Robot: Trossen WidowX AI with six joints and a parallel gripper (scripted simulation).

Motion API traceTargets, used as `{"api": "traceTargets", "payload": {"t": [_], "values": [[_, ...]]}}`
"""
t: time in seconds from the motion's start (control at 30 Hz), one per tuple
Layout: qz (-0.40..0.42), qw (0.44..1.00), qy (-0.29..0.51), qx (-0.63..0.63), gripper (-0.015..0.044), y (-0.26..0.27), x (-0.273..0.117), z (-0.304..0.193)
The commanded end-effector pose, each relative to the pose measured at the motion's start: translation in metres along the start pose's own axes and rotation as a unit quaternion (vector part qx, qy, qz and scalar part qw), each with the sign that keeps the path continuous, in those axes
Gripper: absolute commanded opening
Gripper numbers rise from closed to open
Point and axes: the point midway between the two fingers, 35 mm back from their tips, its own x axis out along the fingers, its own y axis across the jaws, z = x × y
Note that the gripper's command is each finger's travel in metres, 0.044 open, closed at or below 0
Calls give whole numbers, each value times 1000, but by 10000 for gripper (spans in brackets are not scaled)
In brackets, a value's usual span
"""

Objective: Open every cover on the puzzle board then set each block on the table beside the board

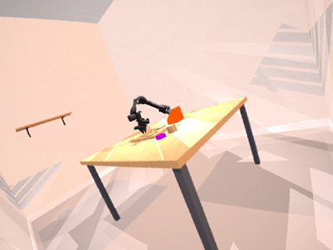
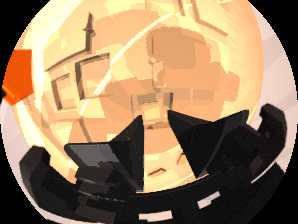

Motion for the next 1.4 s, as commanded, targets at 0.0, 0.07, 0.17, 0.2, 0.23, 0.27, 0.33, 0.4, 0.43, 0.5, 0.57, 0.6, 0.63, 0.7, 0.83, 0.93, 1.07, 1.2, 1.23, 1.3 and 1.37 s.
{"api": "traceTargets", "payload": {"t": [0.0, 0.07, 0.17, 0.2, 0.23, 0.27, 0.33, 0.4, 0.43, 0.5, 0.57, 0.6, 0.63, 0.7, 0.83, 0.93, 1.07, 1.2, 1.23, 1.3, 1.37], "values": [[3, 1000, 2, -4, 144, 1, 4, 1], [3, 1000, 2, -4, 144, 1, 4, 1], [3, 1000, 2, -4, 144, 1, 4, 1], [3, 1000, 2, -4, 144, 1, 4, 1], [3, 1000, 2, -4, 144, 1, 5, 1], [3, 1000, 2, -4, 144, 1, 5, 1], [3, 1000, 2, -4, 144, 1, 7, 1], [3, 1000, 2, -4, 144, 1, 9, 1], [3, 1000, 2, -4, 144, 2, 10, 1], [3, 1000, 2, -4, 144, 2, 12, 1], [3, 1000, 2, -4, 144, 2, 14, 1], [3, 1000, 2, -4, 144, 2, 14, 1], [3, 1000, 2, -4, 144, 2, 15, 1], [3, 1000, 2, -4, 144, 2, 15, 1], [1, 1000, 1, -1, 124, 1, 12, 0], [1, 1000, 1, -1, 104, 1, 12, 0], [1, 1000, 1, -1, 80, 1, 12, 0], [1, 1000, 1, -1, 80, 1, 12, 0], [1, 1000, 1, -1, 80, 1, 12, 0], [1, 1000, 0, -1, 80, 1, 9, 0], [1, 1000, 0, -1, 80, 0, 7, 0]]}}
